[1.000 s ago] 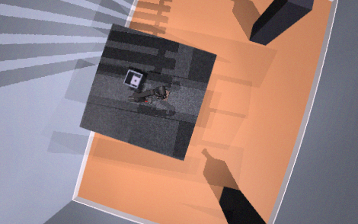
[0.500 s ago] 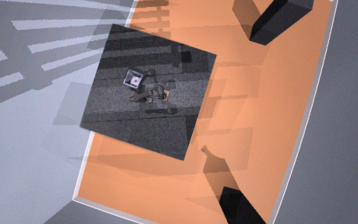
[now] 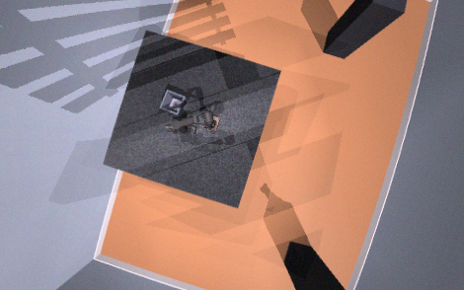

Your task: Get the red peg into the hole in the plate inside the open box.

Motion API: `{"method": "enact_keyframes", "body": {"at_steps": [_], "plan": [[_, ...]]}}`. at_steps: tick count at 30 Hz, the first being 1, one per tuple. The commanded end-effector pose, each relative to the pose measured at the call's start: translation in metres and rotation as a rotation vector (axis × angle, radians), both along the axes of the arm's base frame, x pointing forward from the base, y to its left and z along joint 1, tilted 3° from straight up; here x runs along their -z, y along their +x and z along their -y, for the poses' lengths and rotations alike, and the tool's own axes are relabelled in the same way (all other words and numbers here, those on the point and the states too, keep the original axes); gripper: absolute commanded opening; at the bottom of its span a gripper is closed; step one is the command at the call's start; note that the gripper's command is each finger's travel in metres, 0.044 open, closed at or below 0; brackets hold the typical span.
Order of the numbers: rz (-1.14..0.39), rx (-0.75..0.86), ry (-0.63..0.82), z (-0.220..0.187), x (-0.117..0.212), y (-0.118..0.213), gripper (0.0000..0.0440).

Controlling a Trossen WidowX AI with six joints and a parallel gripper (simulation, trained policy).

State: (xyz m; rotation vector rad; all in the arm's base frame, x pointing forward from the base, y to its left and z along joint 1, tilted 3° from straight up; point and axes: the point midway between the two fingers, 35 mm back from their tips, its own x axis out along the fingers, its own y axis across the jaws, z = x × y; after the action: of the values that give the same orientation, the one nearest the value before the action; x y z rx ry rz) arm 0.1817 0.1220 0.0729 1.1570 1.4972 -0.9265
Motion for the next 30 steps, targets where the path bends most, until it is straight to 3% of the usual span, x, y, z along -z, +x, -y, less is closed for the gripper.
{"method": "enact_keyframes", "body": {"at_steps": [1, 15, 30], "plan": [[0.037, -0.002, 0.036, -0.003, -0.014, 0.005, 0.0000], [0.218, -0.028, 0.081, 0.011, -0.079, 0.023, 0.0000], [0.362, -0.003, -0.019, 0.059, -0.130, 0.046, 0.0000]]}}
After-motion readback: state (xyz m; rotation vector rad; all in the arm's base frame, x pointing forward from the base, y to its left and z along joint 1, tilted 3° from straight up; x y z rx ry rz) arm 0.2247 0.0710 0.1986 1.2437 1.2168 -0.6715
